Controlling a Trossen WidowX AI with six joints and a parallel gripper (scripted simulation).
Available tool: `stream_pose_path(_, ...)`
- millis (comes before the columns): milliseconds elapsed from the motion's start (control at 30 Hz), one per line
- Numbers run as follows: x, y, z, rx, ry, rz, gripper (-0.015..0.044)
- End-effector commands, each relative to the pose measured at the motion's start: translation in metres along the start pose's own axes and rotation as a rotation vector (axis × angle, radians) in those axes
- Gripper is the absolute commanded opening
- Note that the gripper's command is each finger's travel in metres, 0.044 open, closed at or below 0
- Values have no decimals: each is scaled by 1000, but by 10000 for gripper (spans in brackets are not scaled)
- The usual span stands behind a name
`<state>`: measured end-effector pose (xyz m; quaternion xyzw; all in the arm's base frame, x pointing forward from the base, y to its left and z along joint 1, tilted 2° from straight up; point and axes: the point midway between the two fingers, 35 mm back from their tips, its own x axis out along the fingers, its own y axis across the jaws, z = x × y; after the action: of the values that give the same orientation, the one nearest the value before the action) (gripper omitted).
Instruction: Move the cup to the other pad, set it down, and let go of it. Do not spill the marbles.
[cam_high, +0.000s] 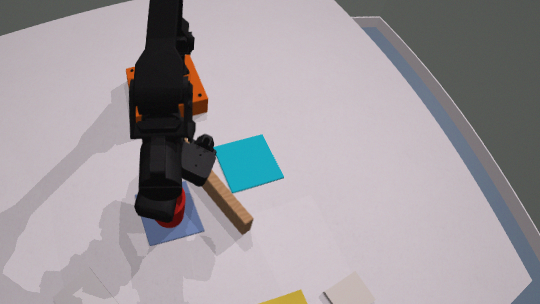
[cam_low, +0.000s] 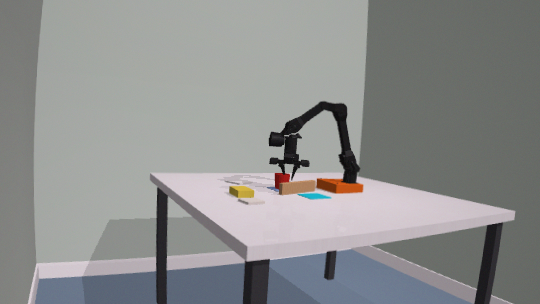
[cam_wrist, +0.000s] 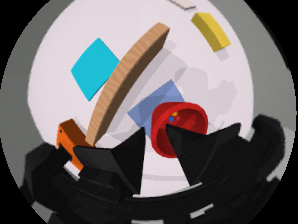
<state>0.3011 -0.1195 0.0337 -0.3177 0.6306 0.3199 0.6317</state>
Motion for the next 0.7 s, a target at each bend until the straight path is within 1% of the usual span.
stream_pose_path(0, 8, 3, 0, -1, -2, 12, 148)
stream_pose_path(267, 11, 3, 0, -1, -2, 12, 148)
stream_pose_path(367, 9, 2, 0, 0, 2, 7, 69)
stream_pose_path(667, 9, 2, 0, 0, 2, 7, 9)
